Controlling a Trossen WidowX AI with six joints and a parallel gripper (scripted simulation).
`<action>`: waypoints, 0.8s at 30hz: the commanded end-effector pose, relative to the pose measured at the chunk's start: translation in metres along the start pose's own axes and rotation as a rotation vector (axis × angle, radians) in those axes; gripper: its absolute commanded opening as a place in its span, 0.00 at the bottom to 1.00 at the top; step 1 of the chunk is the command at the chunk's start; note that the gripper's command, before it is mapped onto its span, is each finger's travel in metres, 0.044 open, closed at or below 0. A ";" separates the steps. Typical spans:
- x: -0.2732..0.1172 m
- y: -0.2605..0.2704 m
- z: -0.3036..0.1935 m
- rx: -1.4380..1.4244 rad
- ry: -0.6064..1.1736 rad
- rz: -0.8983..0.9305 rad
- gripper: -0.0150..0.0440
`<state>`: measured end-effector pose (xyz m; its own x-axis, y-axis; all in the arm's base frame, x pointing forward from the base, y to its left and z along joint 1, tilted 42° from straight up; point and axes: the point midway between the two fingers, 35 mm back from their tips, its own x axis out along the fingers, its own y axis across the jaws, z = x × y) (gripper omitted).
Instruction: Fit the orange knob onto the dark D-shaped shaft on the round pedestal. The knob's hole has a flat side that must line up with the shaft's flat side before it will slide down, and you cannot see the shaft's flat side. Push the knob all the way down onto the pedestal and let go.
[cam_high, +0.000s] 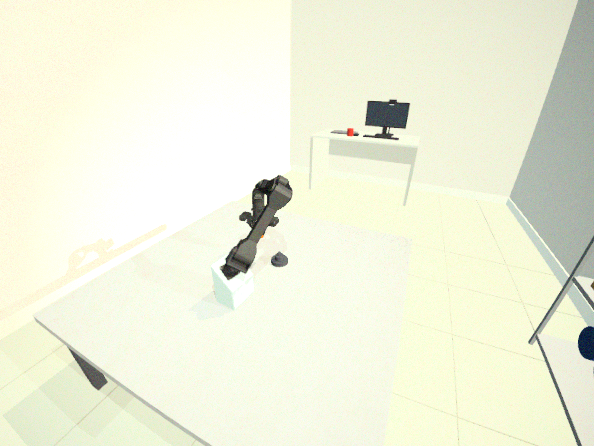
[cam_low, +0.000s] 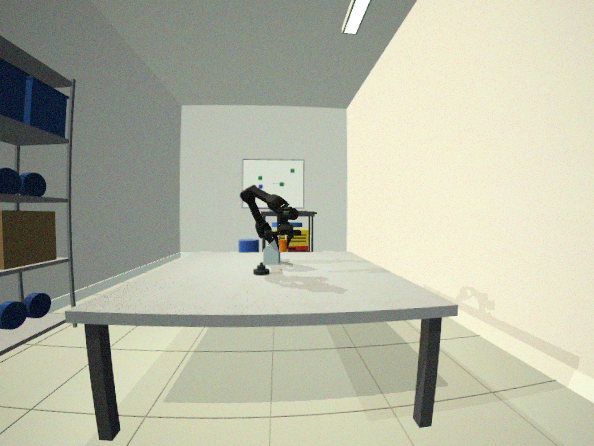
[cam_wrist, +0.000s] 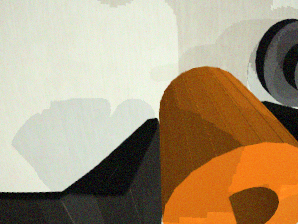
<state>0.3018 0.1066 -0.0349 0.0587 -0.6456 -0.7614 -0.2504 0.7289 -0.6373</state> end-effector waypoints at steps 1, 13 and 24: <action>-0.001 -0.015 0.002 0.004 -0.017 0.003 0.25; 0.011 -0.052 -0.001 0.005 -0.018 -0.002 0.25; 0.021 -0.085 -0.008 0.007 -0.015 -0.012 0.25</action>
<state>0.3142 0.0370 -0.0041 0.0606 -0.6506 -0.7570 -0.2487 0.7247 -0.6426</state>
